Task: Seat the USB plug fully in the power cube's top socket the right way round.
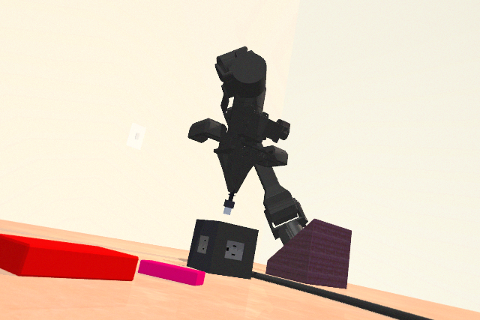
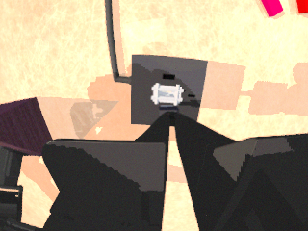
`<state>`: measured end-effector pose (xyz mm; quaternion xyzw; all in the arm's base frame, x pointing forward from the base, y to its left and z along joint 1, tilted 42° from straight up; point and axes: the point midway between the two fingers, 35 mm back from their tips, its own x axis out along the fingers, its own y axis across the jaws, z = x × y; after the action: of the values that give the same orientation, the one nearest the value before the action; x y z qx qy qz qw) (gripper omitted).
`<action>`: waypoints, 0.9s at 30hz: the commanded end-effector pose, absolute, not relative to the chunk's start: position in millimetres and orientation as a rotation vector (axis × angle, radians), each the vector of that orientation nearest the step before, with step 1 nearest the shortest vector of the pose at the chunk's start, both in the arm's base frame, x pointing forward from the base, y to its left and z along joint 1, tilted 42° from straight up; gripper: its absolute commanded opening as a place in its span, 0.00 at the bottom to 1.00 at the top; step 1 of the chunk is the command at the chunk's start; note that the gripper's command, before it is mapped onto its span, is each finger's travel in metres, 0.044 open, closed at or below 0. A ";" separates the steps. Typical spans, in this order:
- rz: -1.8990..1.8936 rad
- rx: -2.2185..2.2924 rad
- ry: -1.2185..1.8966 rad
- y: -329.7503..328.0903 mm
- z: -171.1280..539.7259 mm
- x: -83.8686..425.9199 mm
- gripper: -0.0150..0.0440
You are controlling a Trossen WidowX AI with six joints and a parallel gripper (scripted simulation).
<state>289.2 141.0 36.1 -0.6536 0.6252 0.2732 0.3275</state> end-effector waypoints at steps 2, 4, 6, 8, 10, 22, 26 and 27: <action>0.714 -1.699 1.634 141.5 35.4 289.1 0.25; 0.714 -1.697 1.633 141.5 35.2 289.2 0.25; 0.713 -1.695 1.632 141.4 34.9 289.3 0.25; 0.712 -1.693 1.631 141.3 34.7 289.4 0.25; 0.712 -1.691 1.631 141.3 34.4 289.5 0.25; 0.708 -1.679 1.625 140.9 32.9 290.0 0.25; 0.707 -1.676 1.624 140.8 32.4 290.1 0.25; 0.707 -1.675 1.623 140.7 32.3 290.2 0.25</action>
<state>290.4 140.2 32.8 -0.6477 0.6249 0.2718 0.3408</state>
